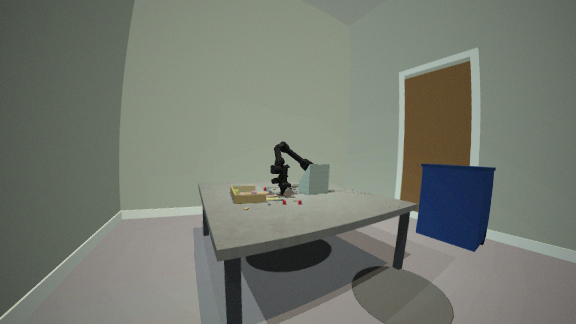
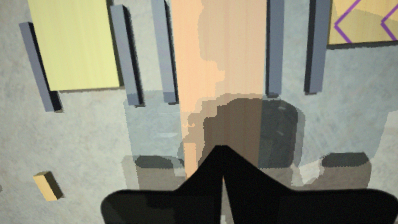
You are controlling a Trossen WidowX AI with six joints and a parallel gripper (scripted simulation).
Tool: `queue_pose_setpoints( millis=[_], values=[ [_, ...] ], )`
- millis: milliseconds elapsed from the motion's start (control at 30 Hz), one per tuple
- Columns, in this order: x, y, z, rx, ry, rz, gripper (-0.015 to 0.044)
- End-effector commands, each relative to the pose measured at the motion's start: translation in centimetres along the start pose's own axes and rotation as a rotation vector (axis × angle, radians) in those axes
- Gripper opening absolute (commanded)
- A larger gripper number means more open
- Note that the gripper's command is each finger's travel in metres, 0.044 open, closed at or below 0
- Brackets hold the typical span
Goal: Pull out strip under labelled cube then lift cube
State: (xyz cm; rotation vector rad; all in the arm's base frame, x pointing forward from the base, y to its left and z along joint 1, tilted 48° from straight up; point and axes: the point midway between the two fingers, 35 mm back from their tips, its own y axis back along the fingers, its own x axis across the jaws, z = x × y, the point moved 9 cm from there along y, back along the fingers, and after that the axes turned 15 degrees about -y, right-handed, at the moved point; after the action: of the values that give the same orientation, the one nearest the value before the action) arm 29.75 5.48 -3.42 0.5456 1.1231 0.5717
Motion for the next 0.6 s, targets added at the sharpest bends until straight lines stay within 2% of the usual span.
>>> queue_pose_setpoints(
  millis=[0, 567],
  values=[
    [-0.5, -0.4, -1.0, 0.020, 0.004, -0.005, 0.0000],
    [-1.2, -0.3, -3.5, 0.021, 0.005, -0.005, 0.0000]
  ],
)
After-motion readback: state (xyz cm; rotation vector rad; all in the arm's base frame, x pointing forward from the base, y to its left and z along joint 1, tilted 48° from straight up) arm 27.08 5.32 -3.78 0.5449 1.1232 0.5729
